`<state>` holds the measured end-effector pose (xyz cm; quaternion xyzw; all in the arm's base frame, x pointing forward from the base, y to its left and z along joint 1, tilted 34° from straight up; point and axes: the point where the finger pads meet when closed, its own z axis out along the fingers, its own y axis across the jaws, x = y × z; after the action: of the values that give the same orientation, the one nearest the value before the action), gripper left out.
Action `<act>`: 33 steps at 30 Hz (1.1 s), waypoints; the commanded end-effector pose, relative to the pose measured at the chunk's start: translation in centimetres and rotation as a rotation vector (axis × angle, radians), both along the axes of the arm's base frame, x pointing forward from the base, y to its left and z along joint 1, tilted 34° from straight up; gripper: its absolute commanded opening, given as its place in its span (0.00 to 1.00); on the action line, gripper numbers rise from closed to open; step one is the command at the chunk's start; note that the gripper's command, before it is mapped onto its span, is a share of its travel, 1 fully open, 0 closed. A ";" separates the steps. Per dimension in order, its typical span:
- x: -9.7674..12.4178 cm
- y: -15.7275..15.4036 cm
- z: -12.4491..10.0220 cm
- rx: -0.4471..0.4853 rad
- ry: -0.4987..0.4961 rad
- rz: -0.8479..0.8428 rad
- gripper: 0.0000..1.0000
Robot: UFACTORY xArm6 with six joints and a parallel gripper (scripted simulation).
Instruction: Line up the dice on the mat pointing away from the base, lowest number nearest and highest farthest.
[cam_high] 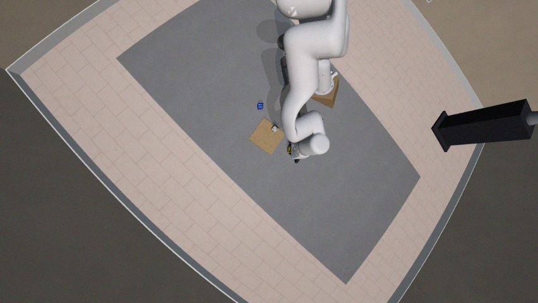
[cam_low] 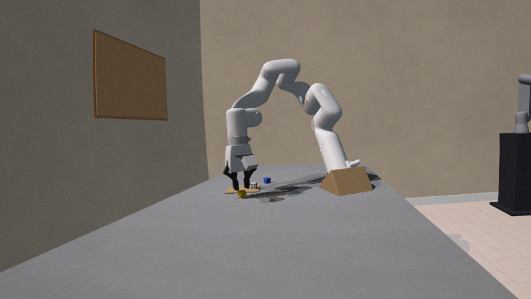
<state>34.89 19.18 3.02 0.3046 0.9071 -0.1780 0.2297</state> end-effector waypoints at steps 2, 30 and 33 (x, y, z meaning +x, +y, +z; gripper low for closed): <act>0.1 0.1 0.1 0.003 -0.002 0.001 0.42; 1.0 -1.2 -2.3 0.003 -0.002 0.001 0.42; 1.0 -1.2 -2.3 0.003 -0.002 0.001 0.42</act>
<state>35.76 17.86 0.64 0.3046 0.9071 -0.1781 0.2296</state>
